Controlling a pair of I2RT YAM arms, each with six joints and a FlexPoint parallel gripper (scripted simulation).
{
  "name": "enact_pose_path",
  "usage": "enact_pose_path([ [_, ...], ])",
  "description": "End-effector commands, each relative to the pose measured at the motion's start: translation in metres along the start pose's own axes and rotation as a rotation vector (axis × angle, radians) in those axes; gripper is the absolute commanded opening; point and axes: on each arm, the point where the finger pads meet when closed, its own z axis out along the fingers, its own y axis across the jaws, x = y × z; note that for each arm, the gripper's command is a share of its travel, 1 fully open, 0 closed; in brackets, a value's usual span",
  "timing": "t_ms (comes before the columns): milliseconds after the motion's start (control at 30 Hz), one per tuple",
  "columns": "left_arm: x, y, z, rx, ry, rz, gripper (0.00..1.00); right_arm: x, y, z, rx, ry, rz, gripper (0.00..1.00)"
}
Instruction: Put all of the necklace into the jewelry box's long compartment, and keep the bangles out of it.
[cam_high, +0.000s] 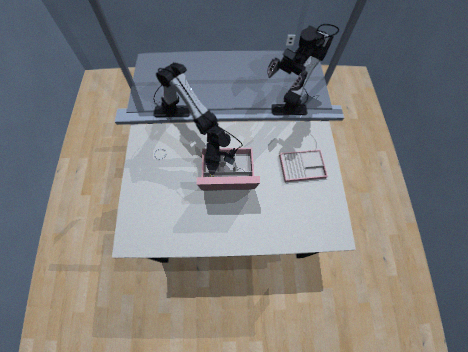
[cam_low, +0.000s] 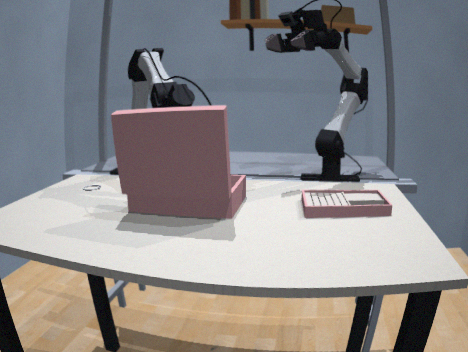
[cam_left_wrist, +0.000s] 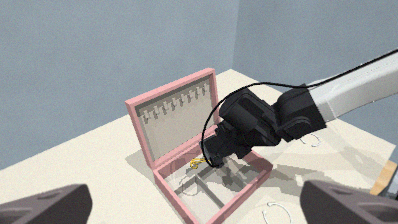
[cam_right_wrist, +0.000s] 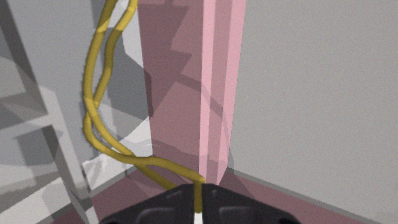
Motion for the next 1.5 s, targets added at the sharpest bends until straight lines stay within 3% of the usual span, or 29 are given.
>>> enact_pose_path([
  [0, -0.003, -0.001, -0.001, 0.001, -0.004, -0.002, 1.00, -0.009, -0.023, -0.011, 0.089, -0.079, 0.041, 0.00],
  [333, -0.003, -0.001, -0.001, 0.001, -0.004, -0.002, 1.00, -0.001, -0.003, 0.007, 0.071, -0.072, 0.025, 0.00],
  [433, -0.003, -0.001, -0.001, 0.001, -0.004, -0.002, 1.00, -0.001, -0.010, 0.000, 0.088, -0.080, 0.036, 0.32],
  [567, -0.003, -0.001, -0.001, 0.001, -0.004, -0.002, 1.00, 0.001, -0.009, -0.003, 0.083, -0.075, 0.035, 0.32],
  [667, -0.003, -0.001, -0.001, 0.001, -0.004, -0.002, 1.00, 0.007, -0.003, -0.019, 0.071, -0.056, 0.032, 0.32],
  [767, -0.003, -0.001, -0.001, 0.001, -0.004, -0.002, 1.00, 0.008, 0.002, -0.031, 0.070, -0.055, 0.031, 0.65],
  [967, -0.003, -0.001, -0.001, 0.001, -0.004, -0.002, 1.00, 0.012, 0.006, -0.082, 0.071, -0.055, 0.031, 0.65],
  [1067, -0.003, -0.001, -0.001, 0.001, -0.004, -0.002, 1.00, 0.008, -0.009, -0.108, 0.078, -0.063, 0.048, 0.65],
  [1167, -0.003, -0.001, -0.001, 0.001, -0.004, -0.002, 1.00, 0.005, -0.014, -0.117, 0.072, -0.075, 0.066, 0.65],
  [1300, -0.003, -0.001, -0.001, 0.001, -0.004, -0.002, 1.00, -0.006, -0.018, -0.132, 0.025, -0.186, 0.233, 0.65],
  [1467, -0.003, -0.001, -0.001, 0.001, -0.004, -0.002, 1.00, -0.003, -0.008, -0.138, -0.070, -0.321, 0.519, 0.65],
])
